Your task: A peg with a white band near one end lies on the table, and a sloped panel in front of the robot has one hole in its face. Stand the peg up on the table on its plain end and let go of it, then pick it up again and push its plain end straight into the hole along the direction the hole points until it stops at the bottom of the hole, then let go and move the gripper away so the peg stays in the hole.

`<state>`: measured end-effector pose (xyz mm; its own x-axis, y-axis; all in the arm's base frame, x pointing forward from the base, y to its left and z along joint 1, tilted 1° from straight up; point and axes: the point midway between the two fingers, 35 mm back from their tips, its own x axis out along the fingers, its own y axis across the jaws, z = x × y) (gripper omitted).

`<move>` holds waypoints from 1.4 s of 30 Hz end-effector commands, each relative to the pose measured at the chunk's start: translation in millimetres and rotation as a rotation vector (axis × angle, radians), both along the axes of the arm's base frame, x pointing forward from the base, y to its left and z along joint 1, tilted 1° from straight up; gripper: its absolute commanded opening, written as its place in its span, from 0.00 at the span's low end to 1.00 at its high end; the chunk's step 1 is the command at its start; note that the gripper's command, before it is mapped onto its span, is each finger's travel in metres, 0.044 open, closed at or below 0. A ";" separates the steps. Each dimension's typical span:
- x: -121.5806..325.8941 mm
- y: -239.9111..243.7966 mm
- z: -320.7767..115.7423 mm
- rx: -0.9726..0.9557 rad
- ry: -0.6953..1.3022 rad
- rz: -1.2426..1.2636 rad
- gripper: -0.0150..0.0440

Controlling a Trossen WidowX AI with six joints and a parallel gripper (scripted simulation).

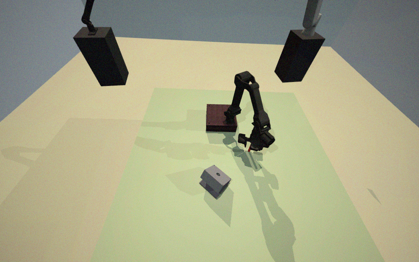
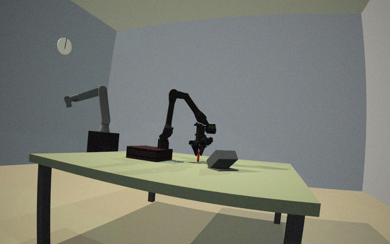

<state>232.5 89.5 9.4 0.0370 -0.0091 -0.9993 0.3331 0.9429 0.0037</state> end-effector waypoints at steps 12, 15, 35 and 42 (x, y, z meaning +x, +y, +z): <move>0.5 0.3 0.5 0.001 -0.001 0.000 0.25; 0.6 0.4 1.2 0.001 -0.001 0.000 0.25; -0.3 0.0 79.8 0.006 0.002 0.006 0.25; 4.4 -4.1 80.9 -0.002 -0.016 0.008 0.25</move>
<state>233.6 87.9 86.5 0.0399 -0.0077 -0.9992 0.3309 0.9436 0.0059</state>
